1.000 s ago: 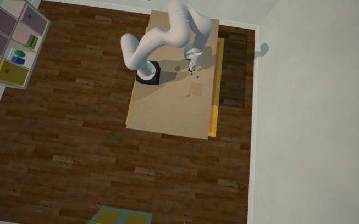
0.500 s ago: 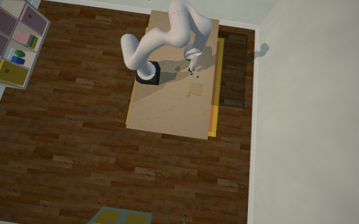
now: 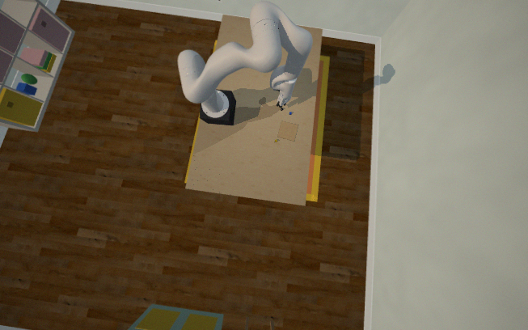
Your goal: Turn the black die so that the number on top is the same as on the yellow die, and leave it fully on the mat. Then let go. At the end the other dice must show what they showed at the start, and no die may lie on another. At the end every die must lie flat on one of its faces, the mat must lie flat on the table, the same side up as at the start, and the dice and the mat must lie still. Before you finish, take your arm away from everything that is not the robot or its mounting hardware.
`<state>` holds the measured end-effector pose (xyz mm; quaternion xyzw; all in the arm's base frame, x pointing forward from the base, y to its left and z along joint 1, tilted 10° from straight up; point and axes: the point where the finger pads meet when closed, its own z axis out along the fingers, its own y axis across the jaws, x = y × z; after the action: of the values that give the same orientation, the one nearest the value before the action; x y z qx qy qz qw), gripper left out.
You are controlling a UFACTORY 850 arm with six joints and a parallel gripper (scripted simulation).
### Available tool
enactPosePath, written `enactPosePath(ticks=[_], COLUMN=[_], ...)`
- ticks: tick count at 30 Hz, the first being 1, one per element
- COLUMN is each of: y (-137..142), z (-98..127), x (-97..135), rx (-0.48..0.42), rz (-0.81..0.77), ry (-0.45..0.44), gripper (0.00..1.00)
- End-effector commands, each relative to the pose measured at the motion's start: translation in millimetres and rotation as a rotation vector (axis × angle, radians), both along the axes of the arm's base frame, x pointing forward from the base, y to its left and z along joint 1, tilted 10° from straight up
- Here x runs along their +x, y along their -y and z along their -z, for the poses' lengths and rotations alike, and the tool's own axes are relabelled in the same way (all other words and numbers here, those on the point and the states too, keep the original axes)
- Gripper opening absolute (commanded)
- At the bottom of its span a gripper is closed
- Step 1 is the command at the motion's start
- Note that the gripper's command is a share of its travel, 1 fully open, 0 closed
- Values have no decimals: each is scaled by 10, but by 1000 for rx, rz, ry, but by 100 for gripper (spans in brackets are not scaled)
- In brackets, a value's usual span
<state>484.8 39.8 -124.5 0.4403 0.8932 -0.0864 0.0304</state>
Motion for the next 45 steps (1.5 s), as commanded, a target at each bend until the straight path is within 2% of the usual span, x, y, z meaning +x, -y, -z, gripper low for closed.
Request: enactPosePath(ticks=[1, 17, 45], y=[6, 48, 61], z=[42, 260, 328], x=[7, -2, -5], rx=[0, 0, 0], rz=[0, 0, 0], ry=[4, 4, 4], gripper=[31, 31, 31])
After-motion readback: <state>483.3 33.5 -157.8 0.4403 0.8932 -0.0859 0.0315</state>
